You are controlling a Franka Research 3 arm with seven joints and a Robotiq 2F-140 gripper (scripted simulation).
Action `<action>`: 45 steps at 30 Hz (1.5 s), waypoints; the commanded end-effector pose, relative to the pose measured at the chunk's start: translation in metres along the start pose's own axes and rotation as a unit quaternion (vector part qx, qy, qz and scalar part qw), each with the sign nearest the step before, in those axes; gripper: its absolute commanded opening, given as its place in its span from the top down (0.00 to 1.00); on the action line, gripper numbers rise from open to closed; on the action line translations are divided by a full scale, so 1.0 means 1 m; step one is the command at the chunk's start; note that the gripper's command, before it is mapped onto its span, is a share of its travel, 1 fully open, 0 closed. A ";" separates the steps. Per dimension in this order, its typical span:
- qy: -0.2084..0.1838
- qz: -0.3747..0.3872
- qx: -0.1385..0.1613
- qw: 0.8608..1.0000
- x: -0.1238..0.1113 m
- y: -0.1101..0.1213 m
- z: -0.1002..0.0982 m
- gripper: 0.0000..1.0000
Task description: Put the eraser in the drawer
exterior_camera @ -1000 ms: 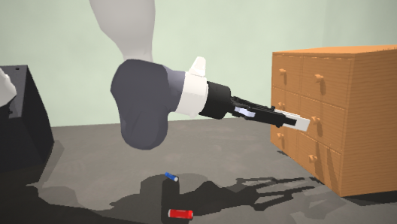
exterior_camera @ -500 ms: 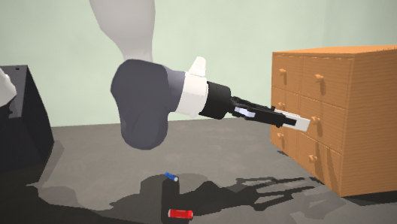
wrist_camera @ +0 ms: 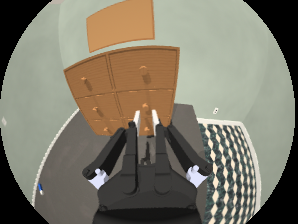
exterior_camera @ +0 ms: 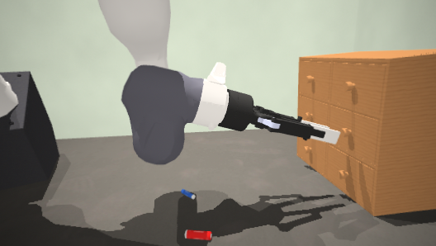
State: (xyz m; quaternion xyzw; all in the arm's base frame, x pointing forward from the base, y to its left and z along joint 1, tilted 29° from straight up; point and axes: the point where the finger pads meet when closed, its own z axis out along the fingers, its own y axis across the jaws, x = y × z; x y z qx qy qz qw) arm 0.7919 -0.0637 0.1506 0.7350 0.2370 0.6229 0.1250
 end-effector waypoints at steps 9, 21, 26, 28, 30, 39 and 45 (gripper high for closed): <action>-0.001 0.002 0.000 1.000 -0.001 -0.001 0.000 0.72; -0.001 0.002 0.000 1.000 -0.001 -0.001 0.000 0.72; -0.001 0.002 0.000 1.000 -0.001 -0.001 0.001 0.72; -0.001 0.002 0.000 1.000 -0.001 -0.001 0.001 0.72; -0.001 0.002 0.000 1.000 0.000 -0.001 0.002 0.72; -0.001 0.002 0.000 1.000 0.003 -0.001 0.011 0.72; -0.001 0.002 0.000 1.000 0.006 -0.001 0.021 0.72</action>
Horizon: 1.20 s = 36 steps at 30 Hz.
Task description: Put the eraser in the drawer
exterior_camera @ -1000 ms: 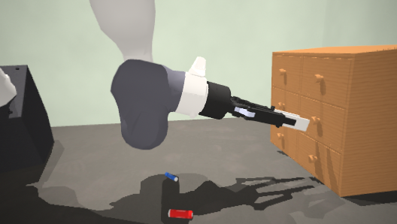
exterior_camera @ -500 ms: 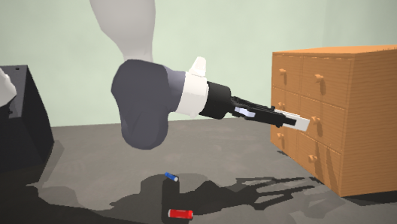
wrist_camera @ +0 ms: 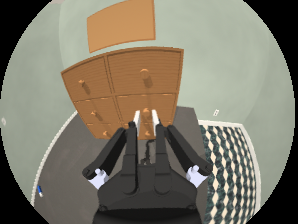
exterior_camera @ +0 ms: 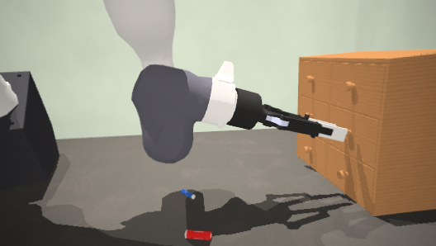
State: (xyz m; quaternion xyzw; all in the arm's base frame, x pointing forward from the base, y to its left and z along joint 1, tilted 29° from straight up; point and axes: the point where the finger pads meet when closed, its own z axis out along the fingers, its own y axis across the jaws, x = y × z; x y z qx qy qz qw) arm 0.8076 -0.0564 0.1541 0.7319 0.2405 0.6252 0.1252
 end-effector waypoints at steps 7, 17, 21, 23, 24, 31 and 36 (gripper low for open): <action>-0.005 0.005 -0.001 1.000 0.001 0.001 0.015 0.72; -0.005 0.005 -0.001 1.000 0.002 0.001 0.018 0.72; -0.005 0.005 -0.001 1.000 0.002 0.001 0.018 0.72; -0.005 0.005 -0.001 1.000 0.002 0.001 0.018 0.72; -0.005 0.005 -0.001 1.000 0.002 0.001 0.018 0.72; -0.005 0.005 -0.001 1.000 0.002 0.001 0.018 0.72; -0.005 0.005 -0.001 1.000 0.002 0.001 0.018 0.72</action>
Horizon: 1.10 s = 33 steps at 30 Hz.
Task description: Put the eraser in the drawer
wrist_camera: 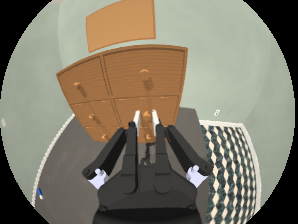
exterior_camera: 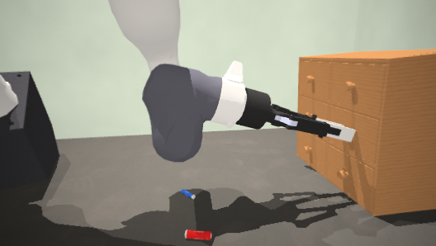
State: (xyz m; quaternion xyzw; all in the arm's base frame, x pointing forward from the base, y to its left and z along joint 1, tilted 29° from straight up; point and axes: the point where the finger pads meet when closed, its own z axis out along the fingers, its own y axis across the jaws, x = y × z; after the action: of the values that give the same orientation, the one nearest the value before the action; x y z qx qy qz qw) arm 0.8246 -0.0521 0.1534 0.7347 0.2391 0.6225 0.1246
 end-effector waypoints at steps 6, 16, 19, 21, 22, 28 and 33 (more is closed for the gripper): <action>-0.001 0.004 -0.002 1.000 -0.001 0.002 0.001 0.83; -0.001 0.004 -0.002 1.000 -0.001 0.002 0.001 0.83; -0.001 0.004 -0.002 1.000 -0.001 0.002 0.001 0.83; -0.001 0.004 -0.002 1.000 -0.001 0.002 0.001 0.83; -0.001 0.004 -0.002 1.000 -0.001 0.002 0.001 0.83; -0.001 0.004 -0.002 1.000 -0.001 0.002 0.001 0.83; -0.001 0.004 -0.002 1.000 -0.001 0.002 0.000 0.83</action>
State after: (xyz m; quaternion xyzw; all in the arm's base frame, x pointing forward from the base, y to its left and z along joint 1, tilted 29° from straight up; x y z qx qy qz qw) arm 0.8247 -0.0522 0.1534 0.7348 0.2387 0.6226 0.1245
